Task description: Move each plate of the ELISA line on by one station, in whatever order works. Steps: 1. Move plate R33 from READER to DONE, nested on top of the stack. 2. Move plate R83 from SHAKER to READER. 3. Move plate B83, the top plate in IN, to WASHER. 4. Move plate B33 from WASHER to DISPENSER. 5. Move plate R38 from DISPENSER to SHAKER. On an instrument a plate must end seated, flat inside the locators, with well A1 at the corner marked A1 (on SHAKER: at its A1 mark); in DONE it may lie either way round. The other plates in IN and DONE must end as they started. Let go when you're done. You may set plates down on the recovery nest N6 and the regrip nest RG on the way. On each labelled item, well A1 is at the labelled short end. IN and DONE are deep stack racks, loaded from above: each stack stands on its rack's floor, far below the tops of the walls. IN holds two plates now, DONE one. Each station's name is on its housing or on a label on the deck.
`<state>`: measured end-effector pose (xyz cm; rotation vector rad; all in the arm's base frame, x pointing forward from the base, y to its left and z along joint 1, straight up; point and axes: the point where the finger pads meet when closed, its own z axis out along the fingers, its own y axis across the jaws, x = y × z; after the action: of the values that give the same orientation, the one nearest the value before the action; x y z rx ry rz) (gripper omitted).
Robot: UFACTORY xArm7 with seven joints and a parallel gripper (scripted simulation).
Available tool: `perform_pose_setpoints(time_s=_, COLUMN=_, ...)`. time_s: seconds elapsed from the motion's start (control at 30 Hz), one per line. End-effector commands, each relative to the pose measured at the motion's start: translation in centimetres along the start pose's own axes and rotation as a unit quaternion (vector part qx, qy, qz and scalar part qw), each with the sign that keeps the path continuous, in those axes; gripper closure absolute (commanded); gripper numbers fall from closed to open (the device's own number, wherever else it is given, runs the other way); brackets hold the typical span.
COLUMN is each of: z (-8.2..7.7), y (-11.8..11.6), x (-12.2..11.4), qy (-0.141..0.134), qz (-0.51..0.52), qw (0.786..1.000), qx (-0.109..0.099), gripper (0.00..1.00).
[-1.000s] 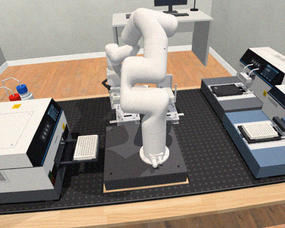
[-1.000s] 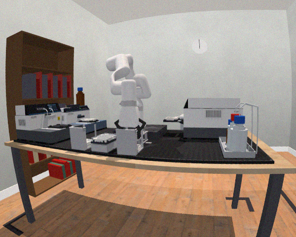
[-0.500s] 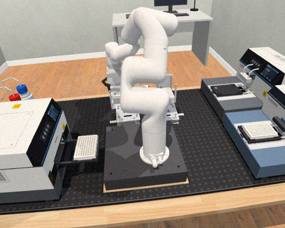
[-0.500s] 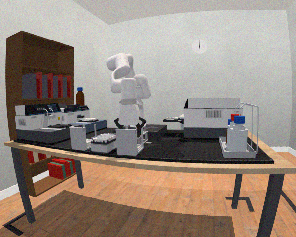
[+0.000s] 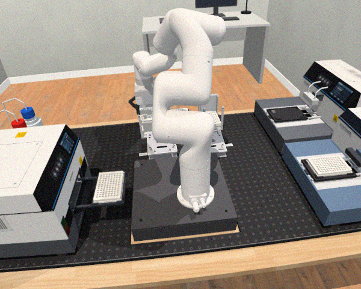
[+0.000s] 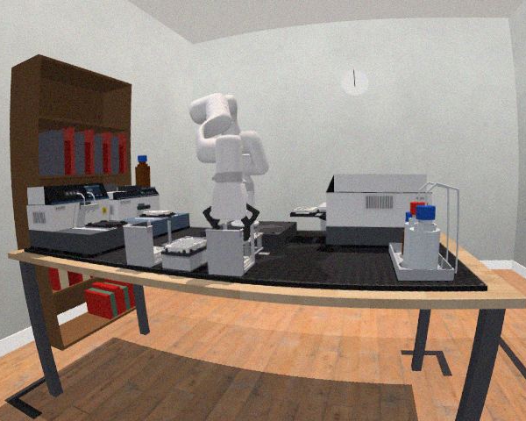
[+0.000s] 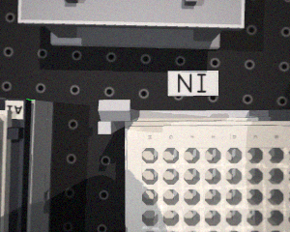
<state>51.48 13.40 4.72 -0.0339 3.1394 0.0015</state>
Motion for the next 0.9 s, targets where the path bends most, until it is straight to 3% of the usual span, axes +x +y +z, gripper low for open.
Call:
perform_pose_setpoints(time_s=0.0, z=-0.4, y=0.0, x=-0.1, qy=-0.002, qz=0.0, qw=1.0, qx=0.0, gripper=1.0)
perform_pose_setpoints(time_s=0.87, z=-2.0, y=0.0, x=-0.1, qy=-0.002, qz=0.0, qw=1.0, qx=0.0, gripper=1.0)
